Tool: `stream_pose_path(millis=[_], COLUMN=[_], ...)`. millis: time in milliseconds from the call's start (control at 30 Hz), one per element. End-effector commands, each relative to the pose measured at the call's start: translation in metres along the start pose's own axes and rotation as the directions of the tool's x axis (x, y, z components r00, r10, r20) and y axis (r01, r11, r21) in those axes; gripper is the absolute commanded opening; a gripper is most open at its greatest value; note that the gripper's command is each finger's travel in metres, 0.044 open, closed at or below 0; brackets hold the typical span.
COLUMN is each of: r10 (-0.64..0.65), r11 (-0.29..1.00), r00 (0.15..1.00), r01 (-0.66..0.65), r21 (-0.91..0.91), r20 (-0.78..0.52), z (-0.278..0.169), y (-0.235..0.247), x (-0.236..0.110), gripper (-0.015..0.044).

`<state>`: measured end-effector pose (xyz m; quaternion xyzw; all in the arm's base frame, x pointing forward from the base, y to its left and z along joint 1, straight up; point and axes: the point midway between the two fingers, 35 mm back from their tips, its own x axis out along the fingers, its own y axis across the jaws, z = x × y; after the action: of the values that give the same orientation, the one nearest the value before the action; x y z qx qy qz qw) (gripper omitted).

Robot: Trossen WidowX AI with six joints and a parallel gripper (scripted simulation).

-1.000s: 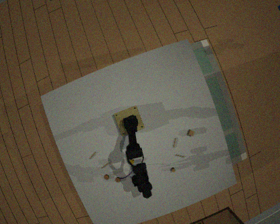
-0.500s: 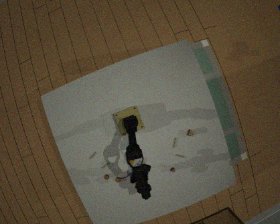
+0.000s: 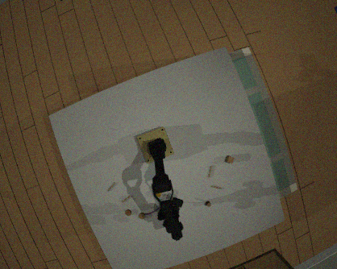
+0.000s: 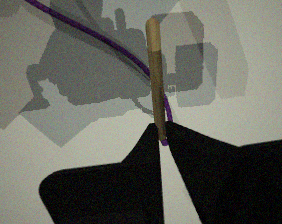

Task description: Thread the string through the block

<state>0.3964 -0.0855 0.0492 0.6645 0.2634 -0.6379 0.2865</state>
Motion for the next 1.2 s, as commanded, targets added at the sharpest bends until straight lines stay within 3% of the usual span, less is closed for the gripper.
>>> stream_pose_path(millis=[0,1167], r10=[-0.001,-0.001], r11=[1.000,1.000], r00=[1.000,1.000], r01=[0.001,0.001], r21=[0.002,0.002], r20=[-0.007,-0.012], z=[-0.008,-0.054], y=[0.000,0.000], x=[-0.001,-0.002], gripper=[0.0000,0.0000])
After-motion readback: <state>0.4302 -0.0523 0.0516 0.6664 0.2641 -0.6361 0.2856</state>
